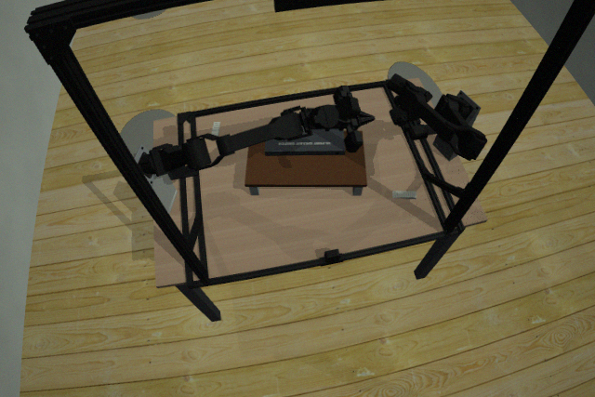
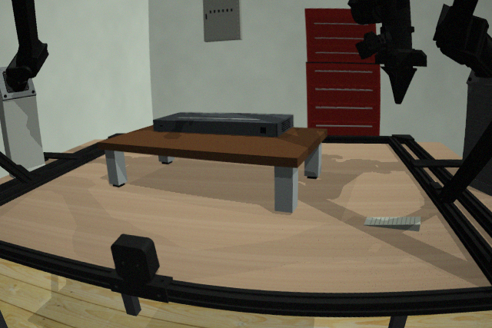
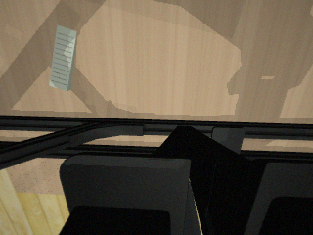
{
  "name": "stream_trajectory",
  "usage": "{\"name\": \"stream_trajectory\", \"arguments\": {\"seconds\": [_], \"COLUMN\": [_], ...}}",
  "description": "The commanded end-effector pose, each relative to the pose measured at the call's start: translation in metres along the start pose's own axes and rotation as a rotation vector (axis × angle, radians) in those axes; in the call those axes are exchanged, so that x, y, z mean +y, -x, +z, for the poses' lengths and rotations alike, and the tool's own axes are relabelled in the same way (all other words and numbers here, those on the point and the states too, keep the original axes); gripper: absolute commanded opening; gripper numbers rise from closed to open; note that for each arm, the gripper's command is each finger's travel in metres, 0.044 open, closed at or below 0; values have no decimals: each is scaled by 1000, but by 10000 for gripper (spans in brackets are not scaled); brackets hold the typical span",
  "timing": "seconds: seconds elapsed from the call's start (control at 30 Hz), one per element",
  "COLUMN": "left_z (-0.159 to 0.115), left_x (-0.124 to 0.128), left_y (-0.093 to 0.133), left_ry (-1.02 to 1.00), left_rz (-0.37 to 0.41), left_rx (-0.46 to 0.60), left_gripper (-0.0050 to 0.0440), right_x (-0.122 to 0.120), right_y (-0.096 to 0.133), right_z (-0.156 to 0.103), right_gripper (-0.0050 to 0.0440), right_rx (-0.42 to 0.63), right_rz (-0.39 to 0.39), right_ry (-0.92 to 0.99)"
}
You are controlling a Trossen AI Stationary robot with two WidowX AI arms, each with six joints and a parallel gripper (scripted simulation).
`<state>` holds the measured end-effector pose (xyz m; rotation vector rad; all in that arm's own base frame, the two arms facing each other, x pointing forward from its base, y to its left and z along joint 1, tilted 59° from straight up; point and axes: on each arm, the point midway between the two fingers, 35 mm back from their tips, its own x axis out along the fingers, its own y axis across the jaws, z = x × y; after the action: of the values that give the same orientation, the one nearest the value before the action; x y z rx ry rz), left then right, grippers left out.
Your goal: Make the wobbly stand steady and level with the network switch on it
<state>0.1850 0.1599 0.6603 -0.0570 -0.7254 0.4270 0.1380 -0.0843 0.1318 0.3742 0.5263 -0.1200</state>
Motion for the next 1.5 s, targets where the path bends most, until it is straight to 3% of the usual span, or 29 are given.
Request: {"name": "stream_trajectory", "arguments": {"seconds": [0.0,0.13,0.47,0.7,1.03,1.27,1.47], "left_z": [-21,-28,-146,-152,-246,-250,-292], "left_x": [2,8,32,36,38,41,32], "left_y": [12,4,59,54,145,142,207], "left_ry": [59,63,425,428,810,811,1048], "left_rz": [-1,16,150,167,381,397,562], "left_rx": [79,91,503,514,866,875,1054], "left_gripper": [0,0,0,0,0,0,0], "right_x": [0,0,0,0,0,0,0], "right_y": [0,0,0,0,0,0,0], "right_z": [0,0,0,0,0,0,0], "right_gripper": [0,0,0,0,0,0,0], "right_rx": [0,0,0,0,0,0,0], "right_rz": [0,0,0,0,0,0,0], "right_ry": [0,0,0,0,0,0,0]}}
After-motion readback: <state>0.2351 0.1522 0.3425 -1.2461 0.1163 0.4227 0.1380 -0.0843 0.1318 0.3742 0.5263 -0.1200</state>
